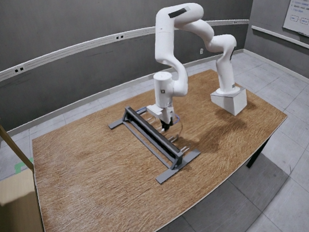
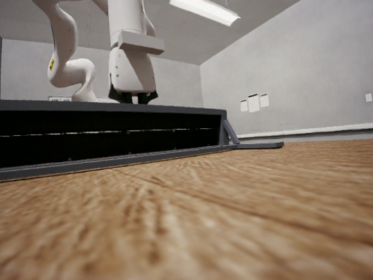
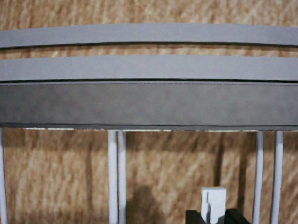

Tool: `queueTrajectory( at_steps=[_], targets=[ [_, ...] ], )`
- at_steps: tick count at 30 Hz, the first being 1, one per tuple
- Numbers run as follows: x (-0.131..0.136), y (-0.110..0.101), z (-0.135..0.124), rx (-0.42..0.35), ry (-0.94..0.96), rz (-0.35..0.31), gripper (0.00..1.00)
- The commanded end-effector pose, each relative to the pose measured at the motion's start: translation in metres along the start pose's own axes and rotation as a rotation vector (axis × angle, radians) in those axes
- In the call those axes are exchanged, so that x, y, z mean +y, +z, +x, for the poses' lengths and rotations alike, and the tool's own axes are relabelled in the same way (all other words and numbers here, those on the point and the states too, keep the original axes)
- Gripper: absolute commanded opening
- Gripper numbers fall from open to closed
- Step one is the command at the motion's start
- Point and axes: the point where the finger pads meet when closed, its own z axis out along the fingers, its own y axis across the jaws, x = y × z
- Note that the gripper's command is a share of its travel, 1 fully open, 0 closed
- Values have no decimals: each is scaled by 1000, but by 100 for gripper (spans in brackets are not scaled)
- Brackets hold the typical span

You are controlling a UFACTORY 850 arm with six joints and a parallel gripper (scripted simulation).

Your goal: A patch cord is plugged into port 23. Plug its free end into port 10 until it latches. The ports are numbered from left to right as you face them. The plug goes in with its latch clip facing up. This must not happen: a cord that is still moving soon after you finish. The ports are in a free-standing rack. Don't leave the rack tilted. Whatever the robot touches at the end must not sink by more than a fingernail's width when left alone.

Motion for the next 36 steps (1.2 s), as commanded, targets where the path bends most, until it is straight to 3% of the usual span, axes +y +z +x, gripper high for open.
queueTrajectory(
  at_steps=[1,36],
  targets=[
    [0,-1,1,2,0,0,0],
    [0,-1,27,3,0,0,0]
  ],
)
